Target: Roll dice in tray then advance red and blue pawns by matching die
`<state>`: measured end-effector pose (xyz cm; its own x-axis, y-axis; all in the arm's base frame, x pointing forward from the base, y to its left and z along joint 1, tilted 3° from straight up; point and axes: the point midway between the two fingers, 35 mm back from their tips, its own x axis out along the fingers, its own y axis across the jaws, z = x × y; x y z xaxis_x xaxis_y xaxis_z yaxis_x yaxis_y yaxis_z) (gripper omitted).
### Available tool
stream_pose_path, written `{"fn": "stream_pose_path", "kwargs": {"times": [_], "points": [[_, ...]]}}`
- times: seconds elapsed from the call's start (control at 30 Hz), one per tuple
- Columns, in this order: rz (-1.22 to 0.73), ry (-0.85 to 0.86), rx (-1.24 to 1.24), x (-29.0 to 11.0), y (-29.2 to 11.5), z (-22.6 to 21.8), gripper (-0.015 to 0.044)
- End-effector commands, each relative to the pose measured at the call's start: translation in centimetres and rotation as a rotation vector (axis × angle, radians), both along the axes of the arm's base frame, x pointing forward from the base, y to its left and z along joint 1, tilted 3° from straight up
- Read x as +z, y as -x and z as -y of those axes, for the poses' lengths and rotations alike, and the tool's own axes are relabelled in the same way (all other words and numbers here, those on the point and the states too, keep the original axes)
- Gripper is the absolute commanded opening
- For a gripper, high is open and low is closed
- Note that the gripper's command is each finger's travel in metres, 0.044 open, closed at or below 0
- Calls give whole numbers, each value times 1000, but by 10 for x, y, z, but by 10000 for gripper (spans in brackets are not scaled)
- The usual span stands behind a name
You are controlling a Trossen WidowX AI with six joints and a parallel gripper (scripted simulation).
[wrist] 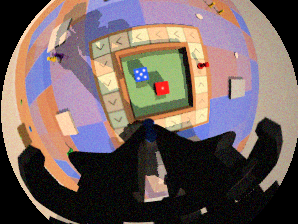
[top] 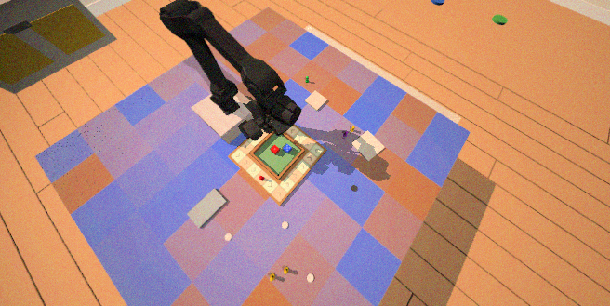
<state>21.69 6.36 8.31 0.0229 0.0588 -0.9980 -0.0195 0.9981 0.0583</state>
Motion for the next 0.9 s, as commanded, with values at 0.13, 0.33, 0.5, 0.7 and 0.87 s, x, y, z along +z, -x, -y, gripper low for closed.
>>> {"fn": "stream_pose_path", "kwargs": {"times": [0.13, 0.33, 0.5, 0.7, 0.87], "points": [[15, 4, 204, -12, 11, 19, 0], [23, 8, 355, -20, 19, 32, 0], [30, 11, 482, -28, 26, 42, 0], [38, 15, 634, -37, 36, 53, 0], [45, 18, 760, -45, 45, 61, 0]]}}
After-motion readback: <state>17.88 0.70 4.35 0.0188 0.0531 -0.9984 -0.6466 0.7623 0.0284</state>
